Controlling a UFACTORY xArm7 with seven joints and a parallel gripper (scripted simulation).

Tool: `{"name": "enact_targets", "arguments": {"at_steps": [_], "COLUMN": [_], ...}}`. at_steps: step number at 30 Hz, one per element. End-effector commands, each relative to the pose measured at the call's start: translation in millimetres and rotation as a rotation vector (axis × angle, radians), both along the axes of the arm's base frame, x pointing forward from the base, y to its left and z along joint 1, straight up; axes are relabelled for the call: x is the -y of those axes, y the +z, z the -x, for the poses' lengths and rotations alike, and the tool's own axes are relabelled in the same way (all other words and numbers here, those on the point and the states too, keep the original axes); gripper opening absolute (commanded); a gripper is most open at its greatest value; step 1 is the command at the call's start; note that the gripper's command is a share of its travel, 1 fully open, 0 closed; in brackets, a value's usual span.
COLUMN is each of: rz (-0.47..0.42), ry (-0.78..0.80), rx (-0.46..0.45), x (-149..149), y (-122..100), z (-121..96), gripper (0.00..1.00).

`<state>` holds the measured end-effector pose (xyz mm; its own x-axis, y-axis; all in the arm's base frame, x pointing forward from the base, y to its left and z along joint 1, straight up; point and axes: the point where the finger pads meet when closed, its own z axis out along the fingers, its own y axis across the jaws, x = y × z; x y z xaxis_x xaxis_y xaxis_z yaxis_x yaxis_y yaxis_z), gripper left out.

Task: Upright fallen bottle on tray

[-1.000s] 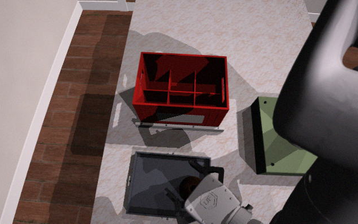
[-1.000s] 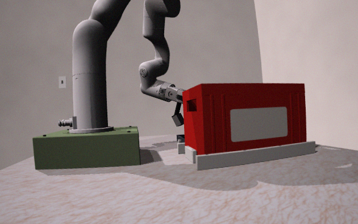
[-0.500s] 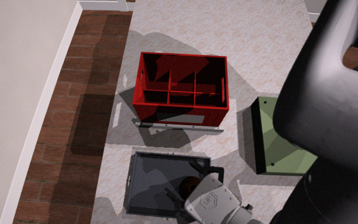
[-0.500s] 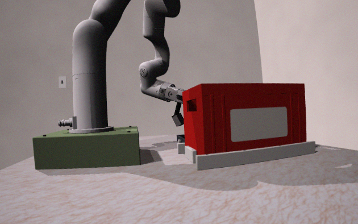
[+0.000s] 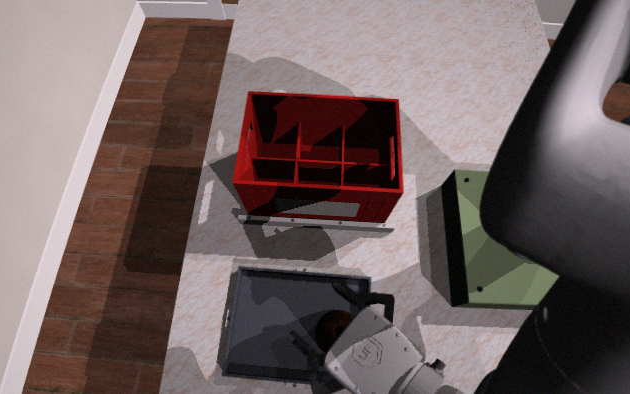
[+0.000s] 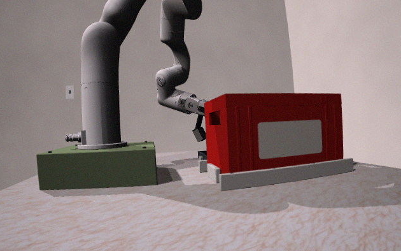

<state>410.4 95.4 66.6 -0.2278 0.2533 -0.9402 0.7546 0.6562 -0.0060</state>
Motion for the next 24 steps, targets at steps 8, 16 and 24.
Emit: {"name": "enact_targets", "arguments": {"at_steps": [8, 16, 24], "rz": [-0.001, -0.001, -0.001], "ry": [0.000, 0.000, 0.000], "rx": [0.003, 0.003, 0.003], "x": [-0.6, -0.6, -0.7], "y": [1.0, 2.4, 7.8], "z": [-0.8, -0.8, -0.8], "gripper": [1.00, 1.00, 1.00]}}
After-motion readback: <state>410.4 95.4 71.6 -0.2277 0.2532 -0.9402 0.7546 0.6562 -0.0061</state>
